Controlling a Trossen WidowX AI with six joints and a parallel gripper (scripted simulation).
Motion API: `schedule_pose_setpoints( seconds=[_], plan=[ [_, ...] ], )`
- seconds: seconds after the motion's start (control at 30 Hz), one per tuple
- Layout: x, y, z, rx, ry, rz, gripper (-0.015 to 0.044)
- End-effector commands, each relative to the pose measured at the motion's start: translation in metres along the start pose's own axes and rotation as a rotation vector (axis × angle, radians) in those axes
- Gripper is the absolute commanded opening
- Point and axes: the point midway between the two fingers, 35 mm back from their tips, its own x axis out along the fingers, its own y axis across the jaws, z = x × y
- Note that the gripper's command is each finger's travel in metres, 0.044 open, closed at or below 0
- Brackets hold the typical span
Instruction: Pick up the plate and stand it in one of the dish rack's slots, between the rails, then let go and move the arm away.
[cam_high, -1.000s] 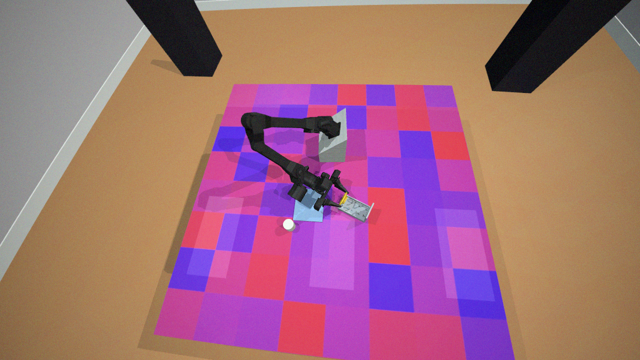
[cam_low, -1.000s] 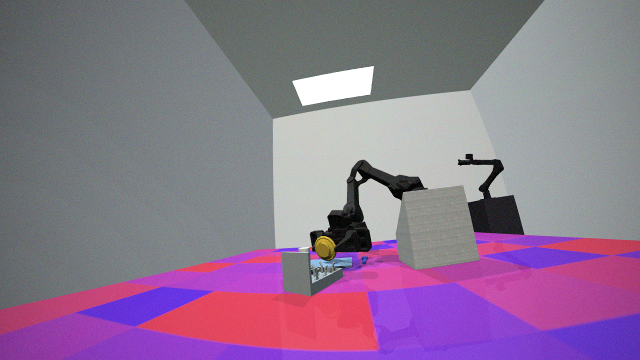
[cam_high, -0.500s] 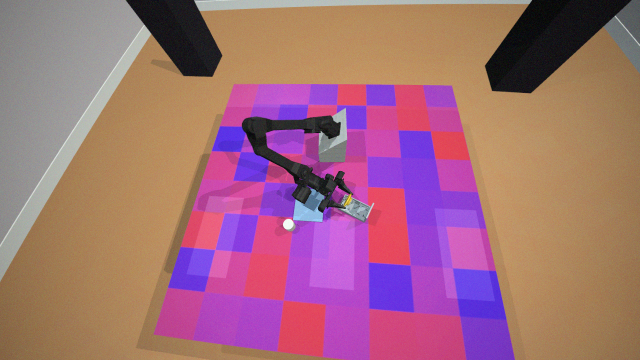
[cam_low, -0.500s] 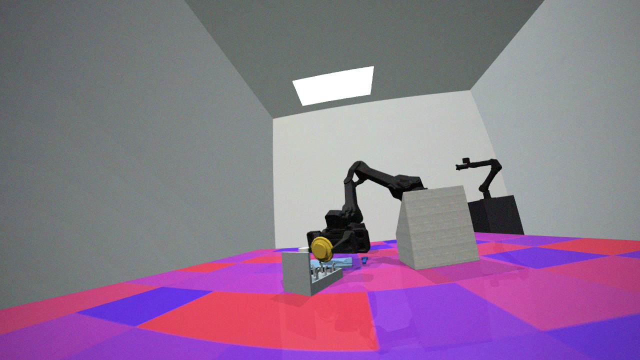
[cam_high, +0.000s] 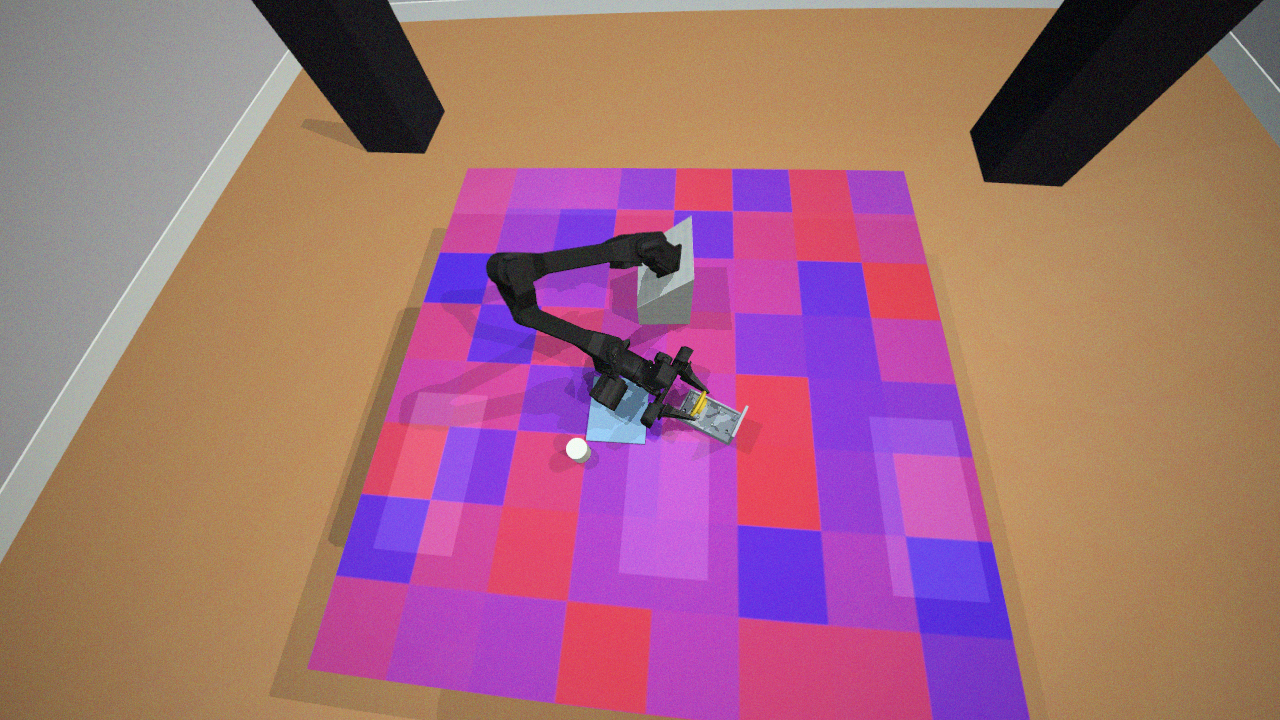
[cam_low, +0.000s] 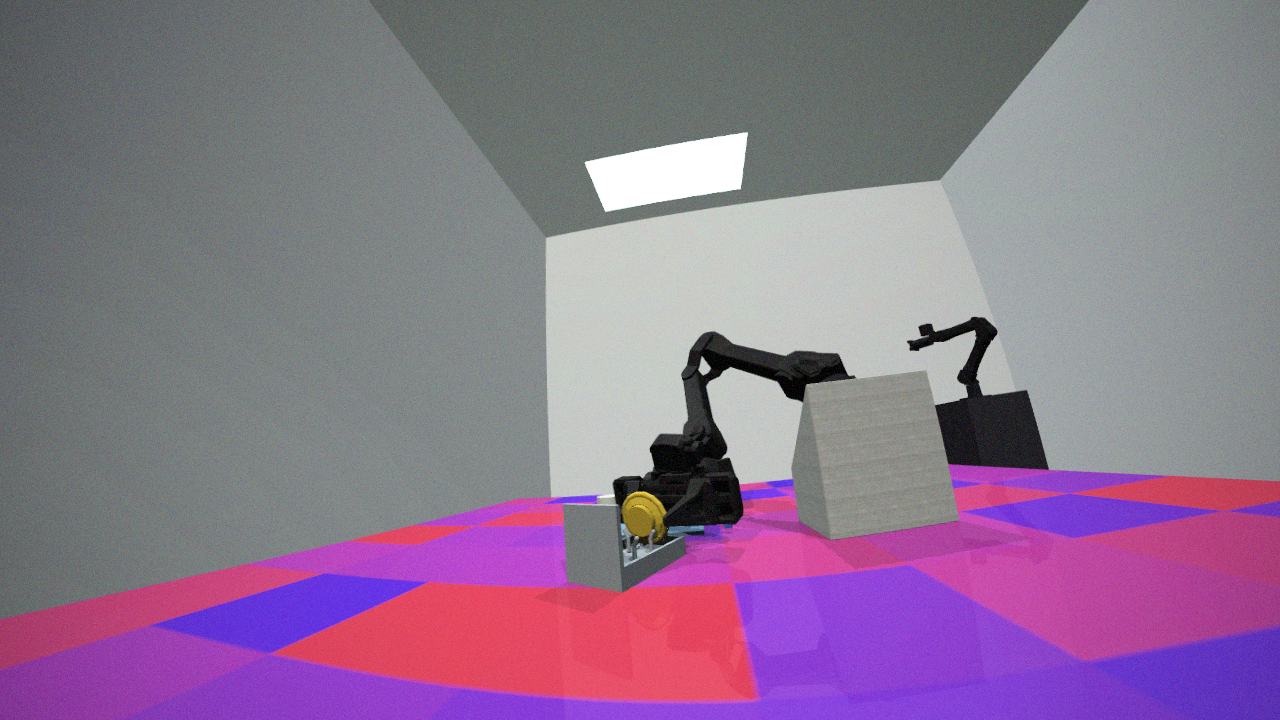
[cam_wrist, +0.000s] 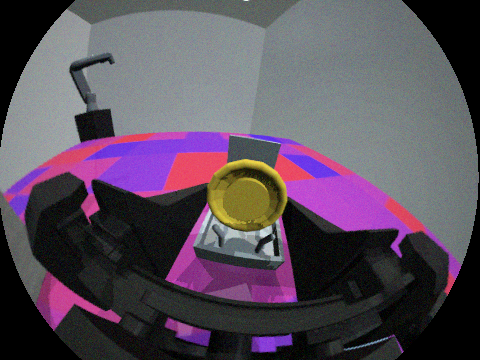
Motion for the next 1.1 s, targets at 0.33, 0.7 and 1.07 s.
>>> schedule_pose_setpoints(
  seconds=[0.33, 0.7, 1.07],
  plan=[
    [0.0, 0.0, 0.001, -0.003, 0.001, 0.001, 0.0079],
    [0.0, 0.0, 0.001, -0.003, 0.001, 0.001, 0.0368],
    [-0.006, -0.007, 0.039, -0.003, 0.01, 0.007, 0.04]
  ],
)
